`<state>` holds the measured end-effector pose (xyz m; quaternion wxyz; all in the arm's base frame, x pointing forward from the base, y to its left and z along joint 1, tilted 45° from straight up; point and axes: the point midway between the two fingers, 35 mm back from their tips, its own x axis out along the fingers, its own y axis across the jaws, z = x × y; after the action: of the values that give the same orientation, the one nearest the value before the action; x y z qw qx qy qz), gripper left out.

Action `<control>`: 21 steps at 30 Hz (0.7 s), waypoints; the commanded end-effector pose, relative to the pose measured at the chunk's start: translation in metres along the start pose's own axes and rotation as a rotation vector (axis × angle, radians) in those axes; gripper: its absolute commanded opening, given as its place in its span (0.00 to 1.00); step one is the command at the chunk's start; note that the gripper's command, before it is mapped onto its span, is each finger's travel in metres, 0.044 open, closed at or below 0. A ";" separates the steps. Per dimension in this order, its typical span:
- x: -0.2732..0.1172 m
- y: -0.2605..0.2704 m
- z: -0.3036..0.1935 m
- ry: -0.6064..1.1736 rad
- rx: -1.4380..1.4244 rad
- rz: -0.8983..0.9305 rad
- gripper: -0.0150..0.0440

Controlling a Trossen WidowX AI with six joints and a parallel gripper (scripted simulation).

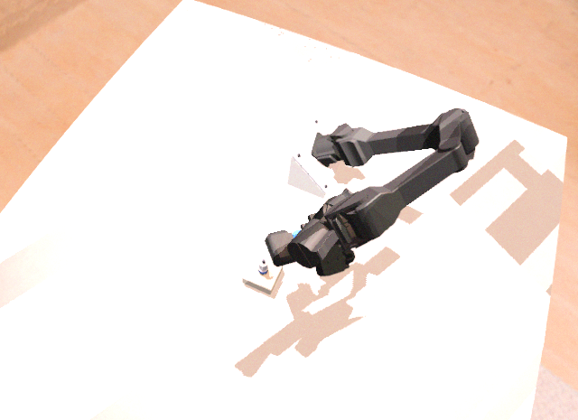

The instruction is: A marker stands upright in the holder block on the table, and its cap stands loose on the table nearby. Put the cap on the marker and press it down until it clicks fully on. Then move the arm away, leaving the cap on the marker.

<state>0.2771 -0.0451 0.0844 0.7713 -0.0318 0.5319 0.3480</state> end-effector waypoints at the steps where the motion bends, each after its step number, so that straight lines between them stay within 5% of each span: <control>1: -0.012 0.006 -0.047 -0.023 0.236 0.142 0.68; 11: -0.021 0.014 -0.063 -0.062 0.361 0.219 0.68; 21: 0.014 0.021 -0.059 -0.063 0.361 0.219 0.68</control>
<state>0.2191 -0.0504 0.0571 0.7366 0.1732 0.5634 0.3316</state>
